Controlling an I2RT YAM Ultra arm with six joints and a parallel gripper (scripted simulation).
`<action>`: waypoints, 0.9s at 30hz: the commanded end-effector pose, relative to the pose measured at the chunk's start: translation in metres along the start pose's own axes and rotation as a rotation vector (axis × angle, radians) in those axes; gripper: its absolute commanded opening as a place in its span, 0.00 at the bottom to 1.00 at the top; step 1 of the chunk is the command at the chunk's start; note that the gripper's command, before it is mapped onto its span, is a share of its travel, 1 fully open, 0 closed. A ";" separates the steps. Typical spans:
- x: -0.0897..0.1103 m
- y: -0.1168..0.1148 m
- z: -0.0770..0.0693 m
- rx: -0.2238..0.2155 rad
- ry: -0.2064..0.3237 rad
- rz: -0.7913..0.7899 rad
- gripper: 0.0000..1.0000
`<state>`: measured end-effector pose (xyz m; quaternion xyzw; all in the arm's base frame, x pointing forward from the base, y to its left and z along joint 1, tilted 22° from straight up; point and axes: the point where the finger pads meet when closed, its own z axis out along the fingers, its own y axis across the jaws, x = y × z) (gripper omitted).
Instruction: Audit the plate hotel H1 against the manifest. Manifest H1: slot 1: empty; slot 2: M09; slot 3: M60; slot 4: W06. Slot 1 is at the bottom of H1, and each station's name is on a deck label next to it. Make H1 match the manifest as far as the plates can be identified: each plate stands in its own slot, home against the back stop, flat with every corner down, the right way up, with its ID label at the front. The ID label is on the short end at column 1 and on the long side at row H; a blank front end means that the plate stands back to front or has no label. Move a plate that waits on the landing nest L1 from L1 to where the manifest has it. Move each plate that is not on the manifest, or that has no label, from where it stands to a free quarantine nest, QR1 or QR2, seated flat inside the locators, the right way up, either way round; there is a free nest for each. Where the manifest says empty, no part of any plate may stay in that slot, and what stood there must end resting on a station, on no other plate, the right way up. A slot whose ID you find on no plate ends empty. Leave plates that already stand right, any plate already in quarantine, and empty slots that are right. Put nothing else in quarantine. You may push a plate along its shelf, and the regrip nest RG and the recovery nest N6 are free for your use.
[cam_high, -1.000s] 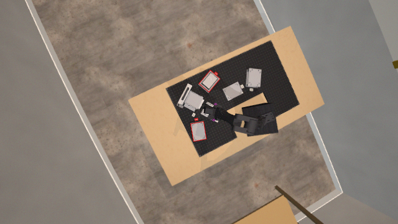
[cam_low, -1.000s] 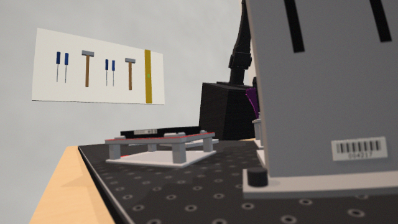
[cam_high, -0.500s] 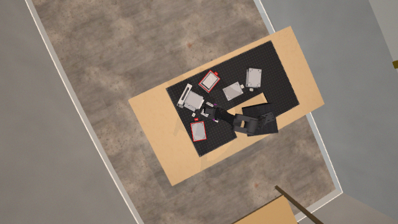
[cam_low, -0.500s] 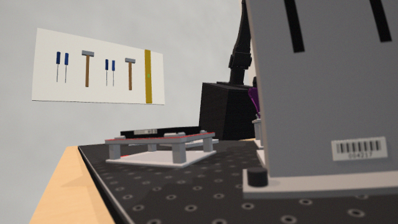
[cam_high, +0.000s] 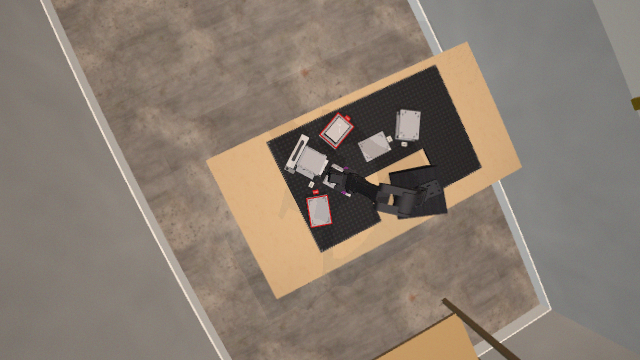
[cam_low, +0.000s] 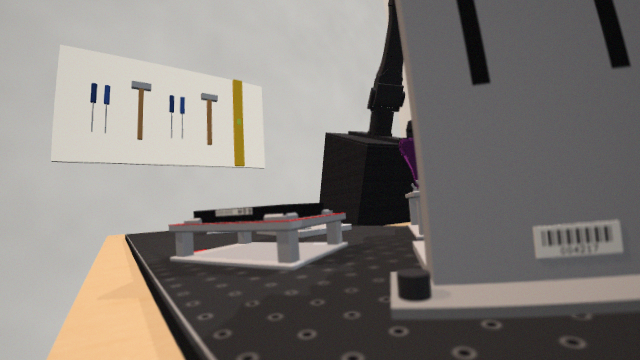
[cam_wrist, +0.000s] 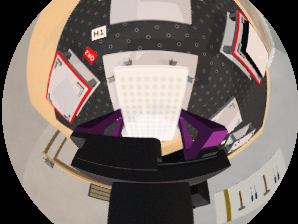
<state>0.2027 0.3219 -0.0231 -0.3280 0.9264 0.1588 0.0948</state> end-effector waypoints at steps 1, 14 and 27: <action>-0.006 0.001 -0.006 -0.003 -0.021 -0.001 0.86; -0.005 0.001 -0.019 -0.003 -0.021 -0.001 0.86; -0.005 0.001 -0.030 -0.003 -0.021 -0.001 0.86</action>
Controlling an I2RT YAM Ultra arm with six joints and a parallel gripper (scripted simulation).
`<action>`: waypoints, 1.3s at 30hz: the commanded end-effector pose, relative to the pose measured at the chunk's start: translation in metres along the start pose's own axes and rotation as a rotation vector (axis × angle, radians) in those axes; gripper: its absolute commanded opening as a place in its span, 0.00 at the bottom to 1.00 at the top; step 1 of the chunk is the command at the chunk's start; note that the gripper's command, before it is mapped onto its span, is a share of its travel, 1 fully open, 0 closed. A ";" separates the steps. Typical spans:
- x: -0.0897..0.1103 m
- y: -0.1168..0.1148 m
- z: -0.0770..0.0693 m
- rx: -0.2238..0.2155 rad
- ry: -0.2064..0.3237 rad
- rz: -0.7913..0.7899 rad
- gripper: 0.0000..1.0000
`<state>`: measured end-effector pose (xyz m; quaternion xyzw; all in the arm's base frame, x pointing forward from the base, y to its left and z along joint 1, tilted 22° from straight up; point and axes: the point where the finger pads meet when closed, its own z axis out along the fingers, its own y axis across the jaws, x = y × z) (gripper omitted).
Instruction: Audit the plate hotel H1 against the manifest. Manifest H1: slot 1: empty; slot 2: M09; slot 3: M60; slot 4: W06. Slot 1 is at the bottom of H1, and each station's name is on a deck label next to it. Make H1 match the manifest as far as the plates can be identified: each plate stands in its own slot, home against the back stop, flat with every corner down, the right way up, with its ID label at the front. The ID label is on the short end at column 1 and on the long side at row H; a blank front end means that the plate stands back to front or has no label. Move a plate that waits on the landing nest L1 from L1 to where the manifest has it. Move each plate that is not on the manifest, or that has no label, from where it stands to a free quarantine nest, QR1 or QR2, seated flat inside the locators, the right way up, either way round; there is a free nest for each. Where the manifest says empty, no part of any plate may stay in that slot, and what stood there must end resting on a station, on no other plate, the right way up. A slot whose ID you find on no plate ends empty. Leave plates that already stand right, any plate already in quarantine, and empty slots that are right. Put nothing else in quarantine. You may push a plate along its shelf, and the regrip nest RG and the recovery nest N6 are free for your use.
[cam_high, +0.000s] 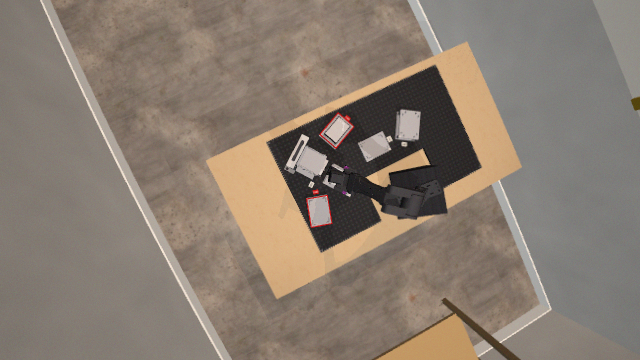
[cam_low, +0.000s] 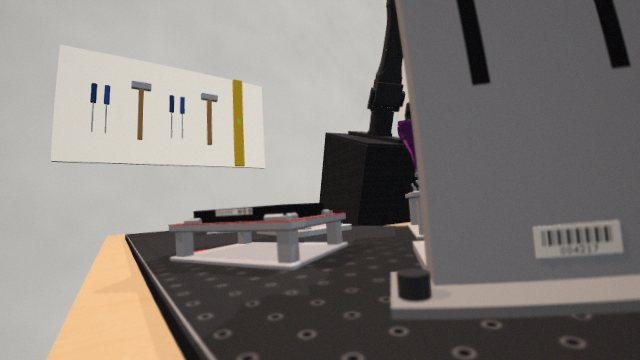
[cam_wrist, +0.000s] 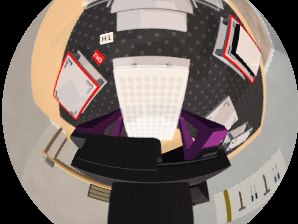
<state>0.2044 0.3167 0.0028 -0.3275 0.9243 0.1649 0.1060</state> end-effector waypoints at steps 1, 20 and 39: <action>0.000 0.000 -0.005 0.001 0.005 0.002 0.86; 0.000 0.000 -0.022 0.001 0.005 0.002 0.86; 0.000 0.000 -0.038 0.001 0.004 0.002 0.86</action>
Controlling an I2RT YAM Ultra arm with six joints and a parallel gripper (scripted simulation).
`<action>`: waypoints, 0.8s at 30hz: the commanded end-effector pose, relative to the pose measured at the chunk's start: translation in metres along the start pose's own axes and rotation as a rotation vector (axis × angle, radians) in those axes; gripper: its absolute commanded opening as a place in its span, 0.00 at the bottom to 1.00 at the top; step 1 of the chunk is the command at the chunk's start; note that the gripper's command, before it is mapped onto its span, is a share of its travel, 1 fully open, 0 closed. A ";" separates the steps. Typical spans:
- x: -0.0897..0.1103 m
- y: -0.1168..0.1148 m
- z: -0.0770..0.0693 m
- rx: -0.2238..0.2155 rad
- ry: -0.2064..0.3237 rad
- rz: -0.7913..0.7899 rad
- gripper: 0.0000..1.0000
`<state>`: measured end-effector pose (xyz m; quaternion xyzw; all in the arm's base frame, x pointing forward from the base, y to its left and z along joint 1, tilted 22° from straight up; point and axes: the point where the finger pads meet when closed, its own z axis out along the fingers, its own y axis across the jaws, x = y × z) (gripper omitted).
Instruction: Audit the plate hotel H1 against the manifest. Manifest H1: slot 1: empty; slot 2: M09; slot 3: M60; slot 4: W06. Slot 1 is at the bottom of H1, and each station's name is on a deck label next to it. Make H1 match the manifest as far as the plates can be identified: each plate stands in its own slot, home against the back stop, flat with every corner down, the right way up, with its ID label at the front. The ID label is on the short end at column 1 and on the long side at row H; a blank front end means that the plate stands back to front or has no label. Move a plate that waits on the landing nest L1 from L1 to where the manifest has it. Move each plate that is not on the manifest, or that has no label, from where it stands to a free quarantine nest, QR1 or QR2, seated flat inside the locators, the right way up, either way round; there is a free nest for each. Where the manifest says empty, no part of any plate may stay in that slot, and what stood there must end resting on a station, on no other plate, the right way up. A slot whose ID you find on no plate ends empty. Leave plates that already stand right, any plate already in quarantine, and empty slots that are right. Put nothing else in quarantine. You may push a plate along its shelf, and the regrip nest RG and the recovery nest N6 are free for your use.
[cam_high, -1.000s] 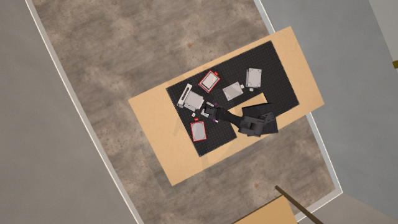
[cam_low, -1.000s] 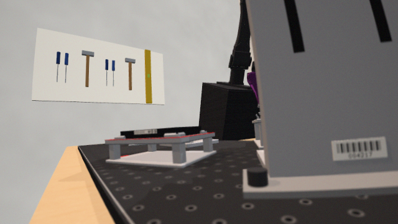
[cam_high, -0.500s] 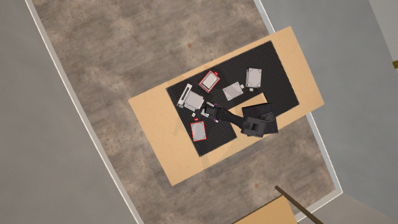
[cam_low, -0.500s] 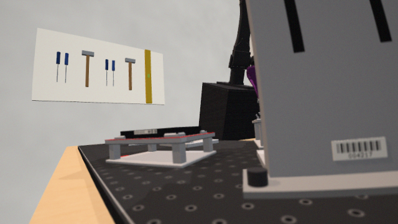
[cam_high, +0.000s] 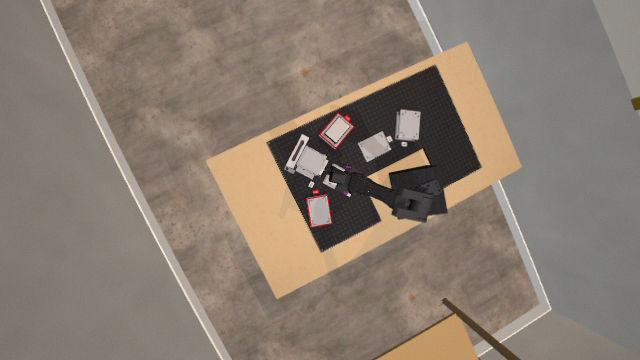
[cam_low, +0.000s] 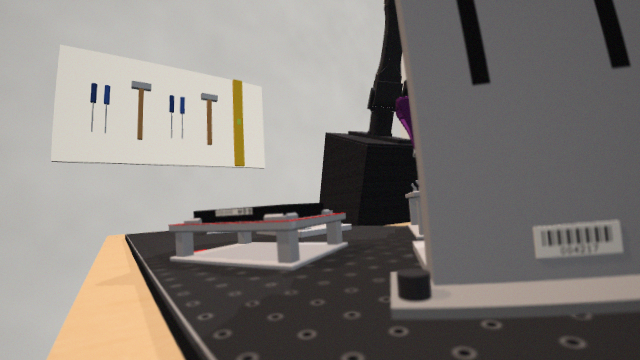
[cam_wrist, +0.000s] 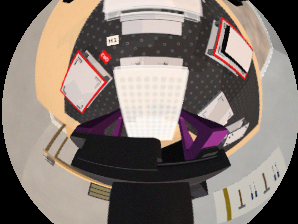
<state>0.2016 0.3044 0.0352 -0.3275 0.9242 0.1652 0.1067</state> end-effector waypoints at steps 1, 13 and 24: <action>0.001 0.000 -0.003 0.001 0.006 0.002 0.86; 0.001 0.000 -0.032 0.001 0.006 0.002 0.86; 0.001 0.000 -0.056 0.002 0.006 0.002 0.86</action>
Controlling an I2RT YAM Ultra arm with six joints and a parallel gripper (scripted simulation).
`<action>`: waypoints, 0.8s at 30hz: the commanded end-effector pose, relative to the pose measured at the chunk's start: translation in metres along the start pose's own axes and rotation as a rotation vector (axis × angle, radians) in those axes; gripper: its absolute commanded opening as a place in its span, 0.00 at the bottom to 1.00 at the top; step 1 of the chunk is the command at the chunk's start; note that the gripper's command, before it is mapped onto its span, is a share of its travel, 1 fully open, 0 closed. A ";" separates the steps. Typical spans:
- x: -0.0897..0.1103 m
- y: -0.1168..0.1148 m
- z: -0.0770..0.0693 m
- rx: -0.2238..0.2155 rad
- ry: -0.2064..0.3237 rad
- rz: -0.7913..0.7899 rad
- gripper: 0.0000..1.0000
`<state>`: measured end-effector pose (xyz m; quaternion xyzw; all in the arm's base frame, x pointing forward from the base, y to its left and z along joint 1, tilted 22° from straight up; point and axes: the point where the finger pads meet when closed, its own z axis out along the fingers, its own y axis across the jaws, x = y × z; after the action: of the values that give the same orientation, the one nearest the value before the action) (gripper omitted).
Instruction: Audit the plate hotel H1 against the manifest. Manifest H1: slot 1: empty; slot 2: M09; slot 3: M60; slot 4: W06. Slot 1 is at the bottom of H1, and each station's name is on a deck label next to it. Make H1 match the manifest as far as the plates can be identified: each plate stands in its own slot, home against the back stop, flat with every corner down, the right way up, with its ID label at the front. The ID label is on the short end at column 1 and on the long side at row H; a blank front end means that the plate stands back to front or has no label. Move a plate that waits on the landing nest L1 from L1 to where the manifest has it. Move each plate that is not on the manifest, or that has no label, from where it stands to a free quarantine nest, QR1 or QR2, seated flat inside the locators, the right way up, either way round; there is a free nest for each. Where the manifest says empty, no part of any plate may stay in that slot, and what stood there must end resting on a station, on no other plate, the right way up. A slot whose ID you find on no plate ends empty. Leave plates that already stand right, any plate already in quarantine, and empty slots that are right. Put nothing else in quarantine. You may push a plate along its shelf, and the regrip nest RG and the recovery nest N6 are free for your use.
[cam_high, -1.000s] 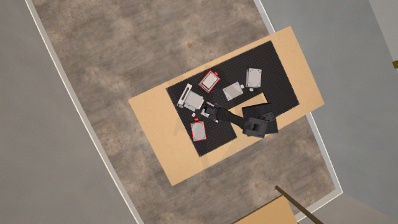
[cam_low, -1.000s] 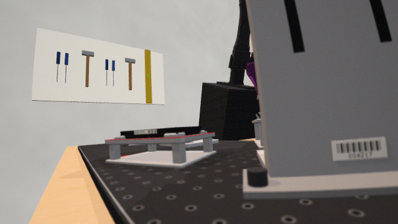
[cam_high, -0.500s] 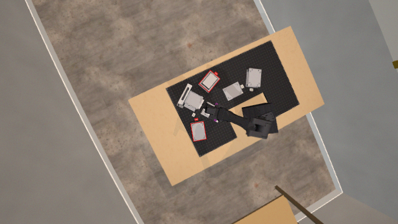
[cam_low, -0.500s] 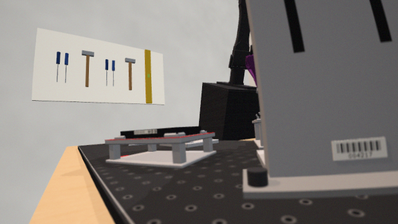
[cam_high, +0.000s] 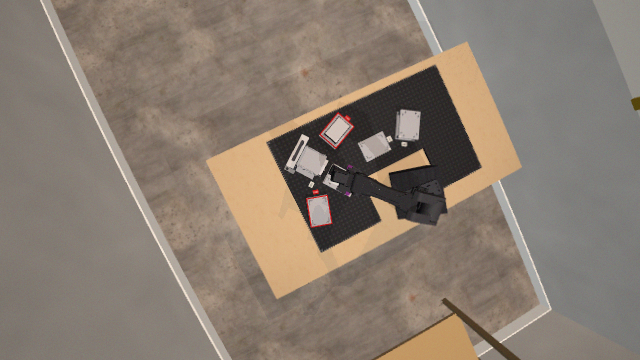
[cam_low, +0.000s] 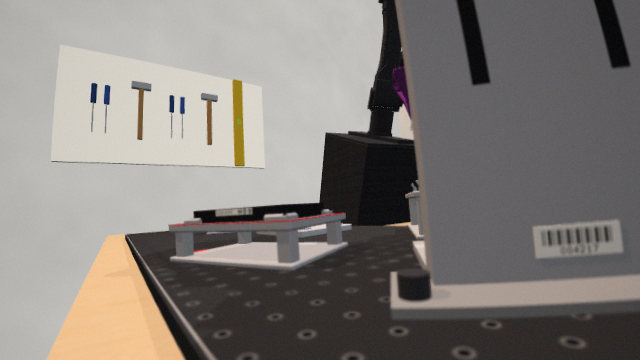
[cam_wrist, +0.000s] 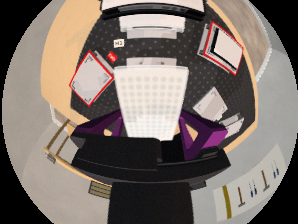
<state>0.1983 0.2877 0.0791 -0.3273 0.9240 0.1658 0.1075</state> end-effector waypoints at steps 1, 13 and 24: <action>0.002 0.000 -0.012 0.002 0.008 0.001 0.86; 0.002 0.000 -0.038 0.002 0.008 0.001 0.86; 0.001 0.000 -0.068 0.003 0.008 0.001 0.86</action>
<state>0.1954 0.2683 0.1366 -0.3274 0.9227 0.1688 0.1135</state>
